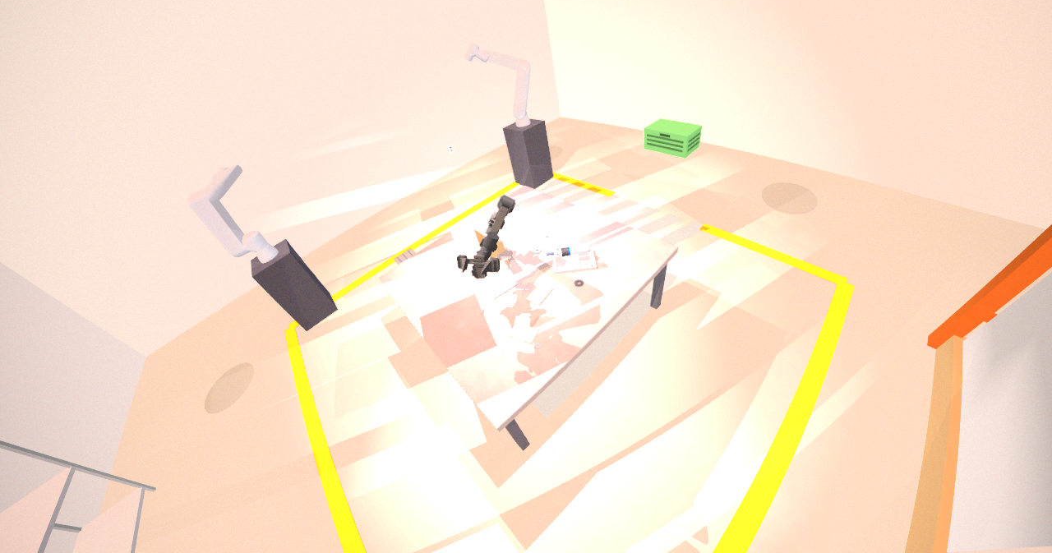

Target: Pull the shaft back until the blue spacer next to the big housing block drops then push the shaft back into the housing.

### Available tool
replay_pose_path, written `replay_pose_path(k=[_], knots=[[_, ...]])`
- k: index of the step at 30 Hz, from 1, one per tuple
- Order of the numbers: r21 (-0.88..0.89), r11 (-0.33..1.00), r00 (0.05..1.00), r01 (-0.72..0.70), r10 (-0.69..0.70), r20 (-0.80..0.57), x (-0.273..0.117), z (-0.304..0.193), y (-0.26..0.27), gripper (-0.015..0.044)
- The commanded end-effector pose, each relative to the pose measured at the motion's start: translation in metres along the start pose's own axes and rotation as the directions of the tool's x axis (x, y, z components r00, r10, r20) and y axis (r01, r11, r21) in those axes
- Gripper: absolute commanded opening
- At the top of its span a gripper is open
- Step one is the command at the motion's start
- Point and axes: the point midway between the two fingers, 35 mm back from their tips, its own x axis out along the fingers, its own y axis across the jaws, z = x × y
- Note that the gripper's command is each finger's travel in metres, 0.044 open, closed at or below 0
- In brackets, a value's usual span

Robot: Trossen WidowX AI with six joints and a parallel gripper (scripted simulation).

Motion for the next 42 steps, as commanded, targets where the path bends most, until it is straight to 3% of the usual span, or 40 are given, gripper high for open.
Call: replay_pose_path(k=[1, 6, 10, 19, 25, 32, 39, 42], knots=[[0.006, 1.000, 1.000, 0.004, -0.004, 0.009, 0.000, 0.001, -0.002, 0.0426], [0.178, 0.983, 0.968, 0.047, -0.089, 0.234, -0.009, 0.029, -0.053, 0.0440], [0.328, 0.945, 0.888, -0.001, -0.149, 0.434, -0.031, 0.053, -0.098, 0.0440], [0.473, 0.802, 0.564, -0.364, -0.215, 0.797, -0.125, 0.093, -0.181, 0.0440], [0.382, 0.684, 0.332, -0.621, -0.212, 0.919, -0.196, 0.100, -0.216, 0.0440], [0.139, 0.489, 0.054, -0.861, -0.184, 0.982, -0.290, 0.093, -0.243, 0.0440], [-0.196, 0.207, -0.229, -0.959, -0.149, 0.962, -0.395, 0.070, -0.255, 0.0440], [-0.250, 0.157, -0.272, -0.956, -0.146, 0.951, -0.410, 0.064, -0.263, 0.0440]])
